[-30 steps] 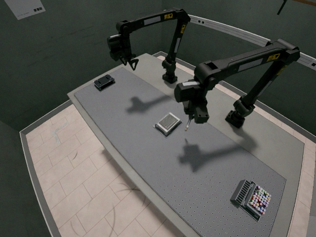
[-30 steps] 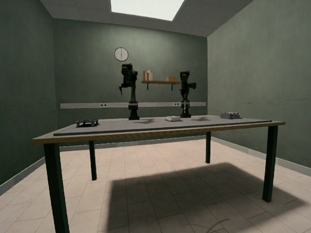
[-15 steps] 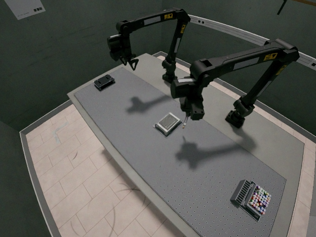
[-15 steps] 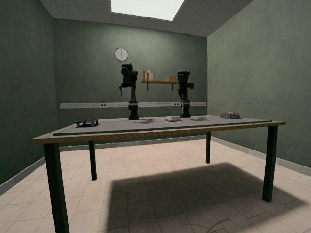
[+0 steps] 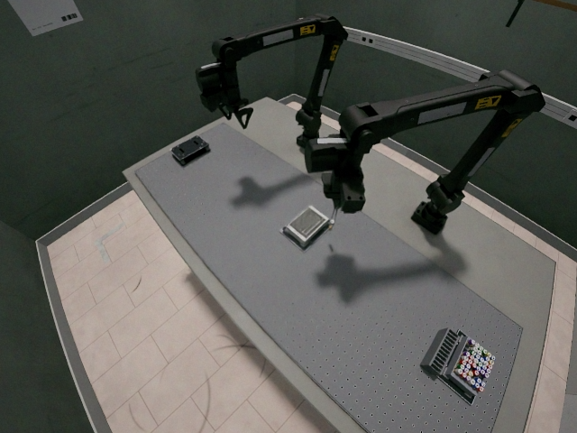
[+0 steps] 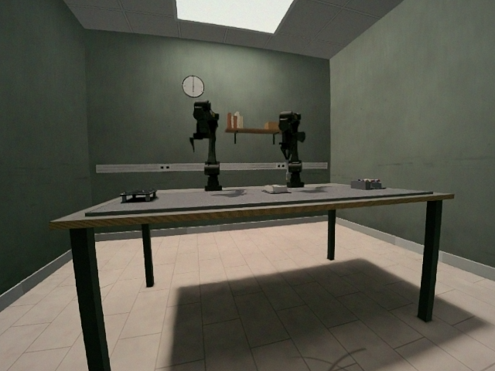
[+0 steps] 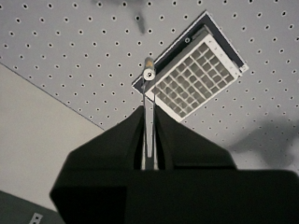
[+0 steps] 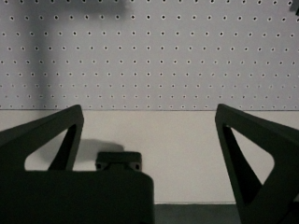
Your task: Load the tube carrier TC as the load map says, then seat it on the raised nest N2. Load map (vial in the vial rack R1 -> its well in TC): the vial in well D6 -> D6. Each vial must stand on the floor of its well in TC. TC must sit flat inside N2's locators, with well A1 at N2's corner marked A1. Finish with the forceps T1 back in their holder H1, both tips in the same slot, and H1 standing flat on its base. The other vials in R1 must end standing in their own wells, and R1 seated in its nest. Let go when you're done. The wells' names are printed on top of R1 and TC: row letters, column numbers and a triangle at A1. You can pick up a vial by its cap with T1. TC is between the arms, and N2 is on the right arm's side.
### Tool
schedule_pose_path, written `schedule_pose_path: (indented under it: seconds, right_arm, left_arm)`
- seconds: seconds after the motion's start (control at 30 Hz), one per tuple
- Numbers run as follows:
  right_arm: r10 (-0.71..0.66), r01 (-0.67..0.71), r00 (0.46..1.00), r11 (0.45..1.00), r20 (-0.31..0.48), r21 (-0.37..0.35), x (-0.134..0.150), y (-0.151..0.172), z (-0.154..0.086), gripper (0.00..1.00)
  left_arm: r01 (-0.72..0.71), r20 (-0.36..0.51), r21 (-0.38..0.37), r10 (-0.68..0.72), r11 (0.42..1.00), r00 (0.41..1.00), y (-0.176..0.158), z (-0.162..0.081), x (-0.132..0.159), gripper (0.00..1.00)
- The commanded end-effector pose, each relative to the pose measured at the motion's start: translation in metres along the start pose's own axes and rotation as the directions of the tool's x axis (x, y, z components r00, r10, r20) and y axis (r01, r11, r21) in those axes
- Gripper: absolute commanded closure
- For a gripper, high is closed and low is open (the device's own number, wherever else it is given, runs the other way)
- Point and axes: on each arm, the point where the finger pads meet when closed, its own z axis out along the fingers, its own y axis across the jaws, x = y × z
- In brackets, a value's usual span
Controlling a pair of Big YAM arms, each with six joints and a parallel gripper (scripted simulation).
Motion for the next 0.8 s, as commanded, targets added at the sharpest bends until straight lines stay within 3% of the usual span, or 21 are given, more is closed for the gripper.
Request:
schedule_pose_path:
  seconds: [0.0, 0.77]
  right_arm:
    - [0.009, -0.009, 0.999, 1.000, 0.033, 0.009, -0.007, -0.002, -0.012, 0.00]
    - [0.009, -0.009, 0.999, 1.000, 0.033, 0.009, -0.007, -0.002, -0.012, 0.00]
  left_arm:
    - [0.011, 0.008, 0.031, -0.011, 0.999, 1.000, -0.022, -0.015, 0.005, 0.91]
    - [0.011, 0.006, 0.028, -0.011, 1.000, 1.000, -0.043, -0.015, 0.034, 0.91]
